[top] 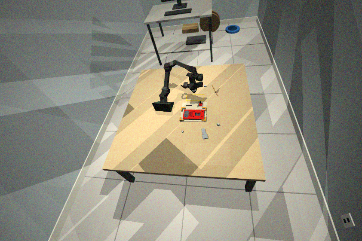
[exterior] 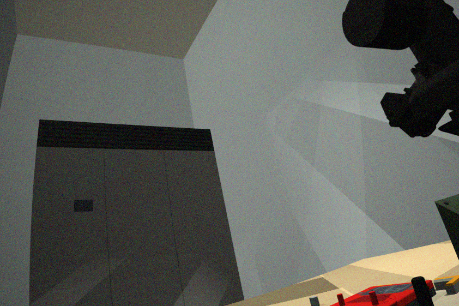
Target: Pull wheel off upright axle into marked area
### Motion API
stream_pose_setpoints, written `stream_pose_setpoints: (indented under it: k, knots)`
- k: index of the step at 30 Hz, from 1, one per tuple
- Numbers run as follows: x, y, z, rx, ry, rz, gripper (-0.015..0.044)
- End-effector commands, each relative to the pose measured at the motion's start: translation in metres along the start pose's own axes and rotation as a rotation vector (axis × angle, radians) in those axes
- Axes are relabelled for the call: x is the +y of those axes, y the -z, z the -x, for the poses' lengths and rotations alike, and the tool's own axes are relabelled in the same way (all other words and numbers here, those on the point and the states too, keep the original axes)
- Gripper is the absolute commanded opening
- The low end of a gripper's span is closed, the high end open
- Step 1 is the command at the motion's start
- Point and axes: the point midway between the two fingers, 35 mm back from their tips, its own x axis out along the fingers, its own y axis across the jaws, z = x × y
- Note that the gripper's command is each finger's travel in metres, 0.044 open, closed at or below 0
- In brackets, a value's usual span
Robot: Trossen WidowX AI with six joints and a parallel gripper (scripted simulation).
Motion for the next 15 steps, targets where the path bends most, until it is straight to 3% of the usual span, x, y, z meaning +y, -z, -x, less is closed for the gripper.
stream_pose_setpoints:
  k: [1,15]
  knots:
    - [-0.003,0.002,-0.006,0.003,-0.001,-0.003,0.0]
    - [0.001,0.001,-0.056,0.0,-0.001,-0.002,0.0]
